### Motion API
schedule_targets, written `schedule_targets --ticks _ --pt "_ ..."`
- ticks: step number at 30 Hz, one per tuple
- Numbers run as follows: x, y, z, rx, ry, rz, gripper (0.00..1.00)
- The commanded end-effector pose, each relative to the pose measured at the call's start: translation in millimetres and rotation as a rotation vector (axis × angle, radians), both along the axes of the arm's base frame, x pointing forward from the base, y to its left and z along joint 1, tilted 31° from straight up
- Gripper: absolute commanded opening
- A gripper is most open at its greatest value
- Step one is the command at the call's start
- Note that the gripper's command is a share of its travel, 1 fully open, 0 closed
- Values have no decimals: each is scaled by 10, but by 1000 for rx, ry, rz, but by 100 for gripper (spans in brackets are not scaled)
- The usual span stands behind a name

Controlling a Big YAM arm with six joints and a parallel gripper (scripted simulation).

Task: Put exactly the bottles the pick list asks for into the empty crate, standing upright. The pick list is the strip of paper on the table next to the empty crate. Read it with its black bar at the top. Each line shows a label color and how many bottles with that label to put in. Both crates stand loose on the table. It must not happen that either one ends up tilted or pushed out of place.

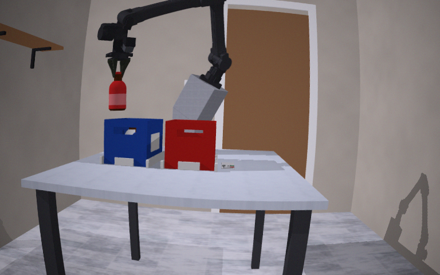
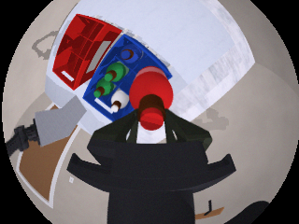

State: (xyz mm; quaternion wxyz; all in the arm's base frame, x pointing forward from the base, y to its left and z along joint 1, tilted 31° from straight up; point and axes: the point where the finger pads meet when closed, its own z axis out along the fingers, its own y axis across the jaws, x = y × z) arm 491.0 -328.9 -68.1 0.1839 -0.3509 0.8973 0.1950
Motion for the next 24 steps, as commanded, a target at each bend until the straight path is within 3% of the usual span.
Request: schedule_targets --ticks 1,5,11,15,19,24 --pt "168 -5 289 -44 -49 -2 0" --pt "180 -184 358 -67 -71 -26 0" --pt "131 14 246 -45 -48 -10 0" --pt "259 -42 341 -68 -76 -6 0" --pt "102 1 229 -48 -49 -20 0" --pt "241 7 308 -64 -73 -7 0"
